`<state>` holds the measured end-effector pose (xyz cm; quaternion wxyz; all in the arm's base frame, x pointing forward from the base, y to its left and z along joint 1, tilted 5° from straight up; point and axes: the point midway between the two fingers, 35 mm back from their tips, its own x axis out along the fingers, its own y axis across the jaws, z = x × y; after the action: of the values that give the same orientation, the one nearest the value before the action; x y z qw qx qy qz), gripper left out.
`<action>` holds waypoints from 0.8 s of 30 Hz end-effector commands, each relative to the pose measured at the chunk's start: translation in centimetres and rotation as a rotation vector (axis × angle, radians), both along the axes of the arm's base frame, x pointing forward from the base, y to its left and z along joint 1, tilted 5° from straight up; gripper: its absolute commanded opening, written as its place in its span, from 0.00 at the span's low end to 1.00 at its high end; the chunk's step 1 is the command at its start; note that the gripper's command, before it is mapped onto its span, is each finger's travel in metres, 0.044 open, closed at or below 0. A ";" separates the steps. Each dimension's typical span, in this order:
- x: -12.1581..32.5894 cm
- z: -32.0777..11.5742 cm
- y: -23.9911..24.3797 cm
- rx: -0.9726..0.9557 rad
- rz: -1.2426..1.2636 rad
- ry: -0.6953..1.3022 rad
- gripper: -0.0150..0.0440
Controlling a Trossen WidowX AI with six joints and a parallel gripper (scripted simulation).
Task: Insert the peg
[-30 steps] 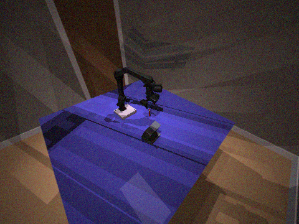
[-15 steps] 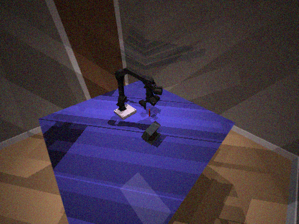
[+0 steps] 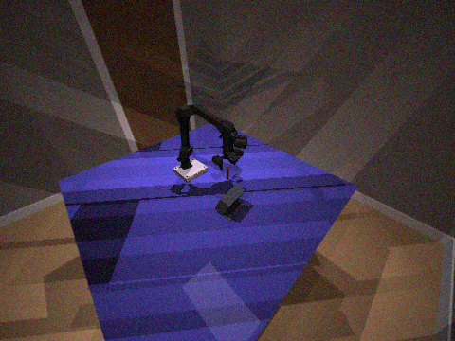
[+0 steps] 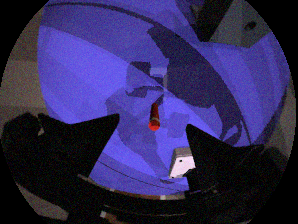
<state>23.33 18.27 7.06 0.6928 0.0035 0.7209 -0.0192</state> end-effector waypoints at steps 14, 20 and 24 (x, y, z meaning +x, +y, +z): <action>-0.3 -2.9 -0.2 0.000 -0.006 0.007 1.00; -0.4 -3.8 -0.3 0.000 -0.006 0.007 1.00; -0.3 -3.4 -0.2 -0.002 0.000 0.002 0.91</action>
<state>23.00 18.01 3.53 0.6914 0.0024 0.7222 -0.0205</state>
